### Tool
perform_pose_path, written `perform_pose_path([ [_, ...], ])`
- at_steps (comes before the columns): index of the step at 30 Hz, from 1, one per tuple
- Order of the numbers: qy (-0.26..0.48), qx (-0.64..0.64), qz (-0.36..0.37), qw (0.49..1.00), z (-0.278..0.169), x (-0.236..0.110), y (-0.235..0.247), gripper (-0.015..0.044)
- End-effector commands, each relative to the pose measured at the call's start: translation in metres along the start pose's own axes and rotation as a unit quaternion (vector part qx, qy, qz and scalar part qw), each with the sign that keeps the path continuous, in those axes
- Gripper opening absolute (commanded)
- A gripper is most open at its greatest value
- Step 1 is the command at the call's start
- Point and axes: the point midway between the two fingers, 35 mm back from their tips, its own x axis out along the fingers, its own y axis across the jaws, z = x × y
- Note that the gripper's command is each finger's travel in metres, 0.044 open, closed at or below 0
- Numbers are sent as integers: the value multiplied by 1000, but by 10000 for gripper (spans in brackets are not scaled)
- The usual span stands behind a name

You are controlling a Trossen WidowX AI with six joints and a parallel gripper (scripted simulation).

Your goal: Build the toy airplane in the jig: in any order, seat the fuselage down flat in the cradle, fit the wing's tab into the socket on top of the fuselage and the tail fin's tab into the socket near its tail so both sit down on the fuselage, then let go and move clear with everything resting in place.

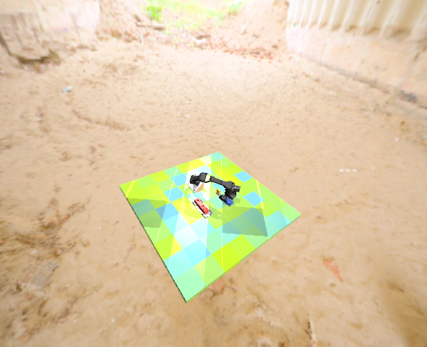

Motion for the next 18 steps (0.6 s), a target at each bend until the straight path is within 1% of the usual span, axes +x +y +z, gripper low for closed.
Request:
perform_pose_path([
  [1, -6, 0, 0, 1000, 2, -2, 2, 26],
  [2, -11, 3, 2, 1000, 3, -5, 2, 0],
  [8, -32, 14, 13, 999, 11, -20, 6, 0],
  [18, -23, 9, 12, 1000, 11, -48, 8, 0],
])
